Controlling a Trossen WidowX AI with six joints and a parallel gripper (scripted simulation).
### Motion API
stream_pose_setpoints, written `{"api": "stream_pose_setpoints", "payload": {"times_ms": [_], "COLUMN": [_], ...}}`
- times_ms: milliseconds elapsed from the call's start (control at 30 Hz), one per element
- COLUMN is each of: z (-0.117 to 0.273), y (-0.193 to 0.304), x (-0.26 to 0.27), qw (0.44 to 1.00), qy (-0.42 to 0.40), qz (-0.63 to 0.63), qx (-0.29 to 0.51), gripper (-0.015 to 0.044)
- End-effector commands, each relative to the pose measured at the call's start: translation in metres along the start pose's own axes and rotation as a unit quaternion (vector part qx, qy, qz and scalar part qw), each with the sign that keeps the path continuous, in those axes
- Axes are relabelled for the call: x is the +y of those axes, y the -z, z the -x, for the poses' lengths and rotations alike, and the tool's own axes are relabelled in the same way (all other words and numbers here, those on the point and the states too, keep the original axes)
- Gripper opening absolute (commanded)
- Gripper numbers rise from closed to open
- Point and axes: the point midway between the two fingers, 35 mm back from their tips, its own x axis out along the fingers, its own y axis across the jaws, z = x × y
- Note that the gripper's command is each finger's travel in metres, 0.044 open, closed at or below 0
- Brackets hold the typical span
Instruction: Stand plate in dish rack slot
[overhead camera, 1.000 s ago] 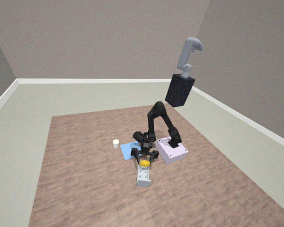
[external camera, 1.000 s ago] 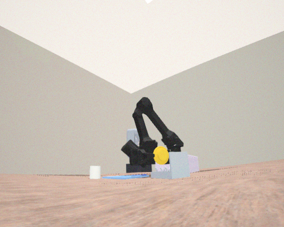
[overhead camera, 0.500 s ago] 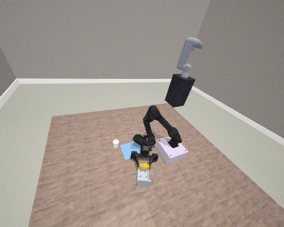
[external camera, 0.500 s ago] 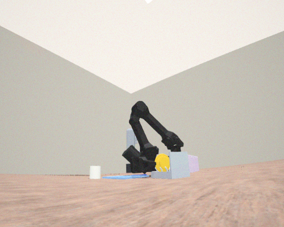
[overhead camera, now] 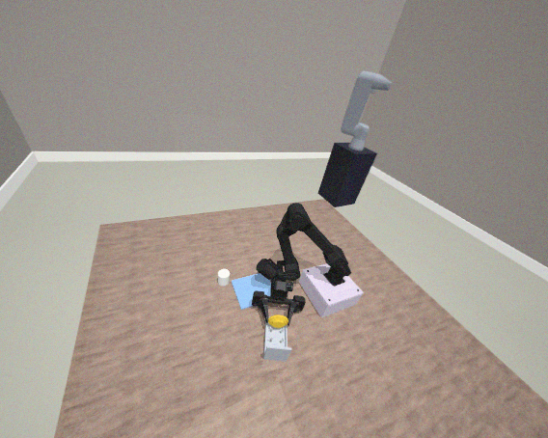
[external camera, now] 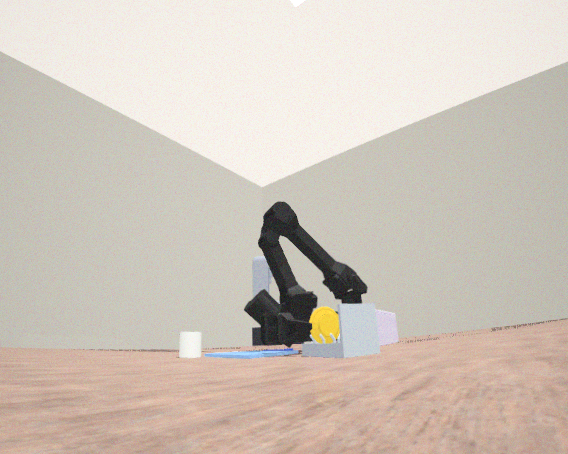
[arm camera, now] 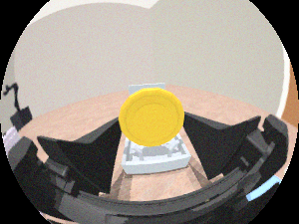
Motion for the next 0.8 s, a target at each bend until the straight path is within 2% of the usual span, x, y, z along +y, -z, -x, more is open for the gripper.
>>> {"api": "stream_pose_setpoints", "payload": {"times_ms": [0,267,500,767], "z": [0.0,0.0,0.0,0.0], "y": [0.0,0.0,-0.006,-0.073], "x": [0.0,0.0,-0.002,-0.009], "qw": [1.0,1.0,1.0,1.0], "qy": [0.0,0.0,0.0,-0.001], "qz": [0.0,0.0,0.0,0.002], "qx": [0.0,0.0,0.0,-0.001], "gripper": [0.0184,0.0394,0.04,0.04]}}
